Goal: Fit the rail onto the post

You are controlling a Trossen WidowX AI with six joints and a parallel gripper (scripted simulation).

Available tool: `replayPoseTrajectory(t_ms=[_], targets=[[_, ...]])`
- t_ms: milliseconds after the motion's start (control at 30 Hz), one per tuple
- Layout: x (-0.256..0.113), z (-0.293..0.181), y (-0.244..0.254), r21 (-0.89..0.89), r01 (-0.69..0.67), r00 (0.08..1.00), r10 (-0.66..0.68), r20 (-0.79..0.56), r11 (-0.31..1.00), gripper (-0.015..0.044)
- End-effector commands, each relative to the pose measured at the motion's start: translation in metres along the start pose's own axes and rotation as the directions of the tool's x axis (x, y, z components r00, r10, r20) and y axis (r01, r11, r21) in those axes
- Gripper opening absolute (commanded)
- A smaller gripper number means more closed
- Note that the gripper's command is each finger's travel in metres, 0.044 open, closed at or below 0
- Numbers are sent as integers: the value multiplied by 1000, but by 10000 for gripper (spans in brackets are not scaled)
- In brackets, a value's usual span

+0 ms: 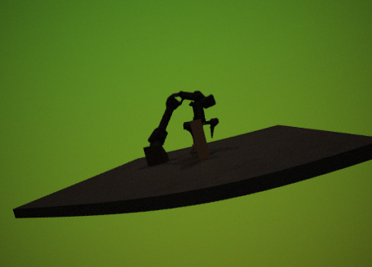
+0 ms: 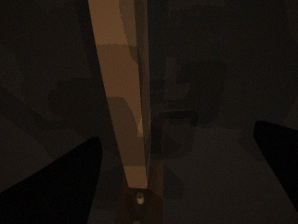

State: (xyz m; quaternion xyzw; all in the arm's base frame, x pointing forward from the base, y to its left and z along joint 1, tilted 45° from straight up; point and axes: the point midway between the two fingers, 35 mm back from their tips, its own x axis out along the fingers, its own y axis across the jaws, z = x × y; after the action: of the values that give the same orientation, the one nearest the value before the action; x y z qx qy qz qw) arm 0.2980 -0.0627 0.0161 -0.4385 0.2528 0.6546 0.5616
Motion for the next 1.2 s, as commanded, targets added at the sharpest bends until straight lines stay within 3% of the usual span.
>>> replayPoseTrajectory(t_ms=[0,400,1167], targets=[[-7,-6,35,87,81,973,-98,207,993,440],[-7,-6,36,91,86,971,-104,214,992,440],[29,0,30,92,87,971,-105,213,992,440]])
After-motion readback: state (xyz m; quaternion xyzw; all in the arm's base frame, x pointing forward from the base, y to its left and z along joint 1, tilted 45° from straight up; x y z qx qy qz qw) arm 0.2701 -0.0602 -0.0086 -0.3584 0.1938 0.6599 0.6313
